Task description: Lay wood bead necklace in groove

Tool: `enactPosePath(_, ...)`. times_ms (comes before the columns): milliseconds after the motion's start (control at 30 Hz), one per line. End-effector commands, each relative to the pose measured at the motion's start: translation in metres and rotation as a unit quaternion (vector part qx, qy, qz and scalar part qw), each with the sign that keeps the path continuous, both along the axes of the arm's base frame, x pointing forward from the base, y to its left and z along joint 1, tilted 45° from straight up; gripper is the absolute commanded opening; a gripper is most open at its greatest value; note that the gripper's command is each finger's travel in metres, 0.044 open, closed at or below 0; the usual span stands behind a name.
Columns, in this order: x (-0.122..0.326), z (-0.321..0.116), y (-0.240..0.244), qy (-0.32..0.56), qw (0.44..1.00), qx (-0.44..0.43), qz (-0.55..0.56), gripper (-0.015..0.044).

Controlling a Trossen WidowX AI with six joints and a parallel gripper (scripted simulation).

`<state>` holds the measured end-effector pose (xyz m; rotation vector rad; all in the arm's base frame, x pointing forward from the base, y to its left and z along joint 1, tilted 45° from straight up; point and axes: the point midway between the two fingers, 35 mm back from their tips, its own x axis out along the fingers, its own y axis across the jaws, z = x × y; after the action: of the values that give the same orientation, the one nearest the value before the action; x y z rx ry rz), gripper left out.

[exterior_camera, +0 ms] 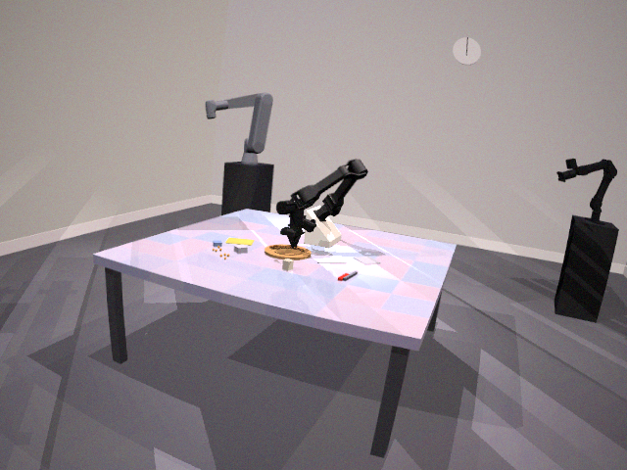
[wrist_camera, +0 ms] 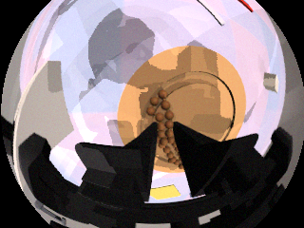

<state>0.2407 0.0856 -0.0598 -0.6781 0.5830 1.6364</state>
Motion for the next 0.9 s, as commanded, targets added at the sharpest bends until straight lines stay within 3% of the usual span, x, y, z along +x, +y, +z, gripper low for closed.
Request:
enactPosePath(0,0.0007,0.0045,-0.0045,0.0,1.0,0.001,0.0,0.0)
enactPosePath(867,0.0093,0.0027,-0.0017,0.002,1.0,0.002,0.0,0.0)
